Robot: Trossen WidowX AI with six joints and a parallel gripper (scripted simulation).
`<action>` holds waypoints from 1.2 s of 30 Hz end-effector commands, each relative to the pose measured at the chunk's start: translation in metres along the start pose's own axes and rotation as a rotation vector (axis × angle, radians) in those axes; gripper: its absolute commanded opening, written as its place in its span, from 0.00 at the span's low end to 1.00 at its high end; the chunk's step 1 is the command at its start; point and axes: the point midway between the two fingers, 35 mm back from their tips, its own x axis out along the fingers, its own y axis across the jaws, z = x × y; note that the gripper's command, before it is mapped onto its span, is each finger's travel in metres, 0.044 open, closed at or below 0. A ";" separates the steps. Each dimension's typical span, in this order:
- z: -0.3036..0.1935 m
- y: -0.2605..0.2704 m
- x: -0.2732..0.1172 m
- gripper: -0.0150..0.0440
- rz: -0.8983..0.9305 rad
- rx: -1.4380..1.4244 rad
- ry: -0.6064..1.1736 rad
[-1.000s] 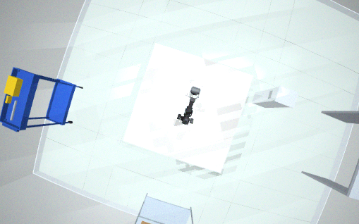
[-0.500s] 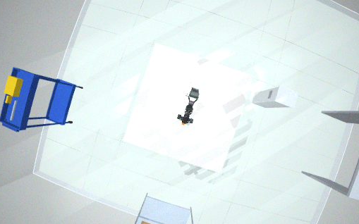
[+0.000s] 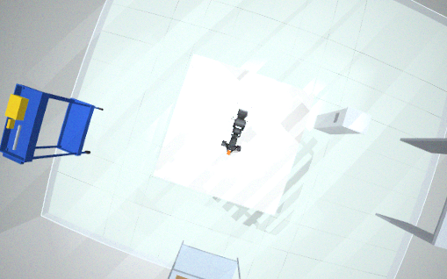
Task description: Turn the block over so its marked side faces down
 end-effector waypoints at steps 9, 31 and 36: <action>-0.003 0.001 -0.007 0.25 0.005 -0.008 -0.068; -0.003 0.001 -0.007 0.79 0.005 -0.008 -0.068; -0.003 0.001 -0.007 1.00 0.005 -0.008 -0.068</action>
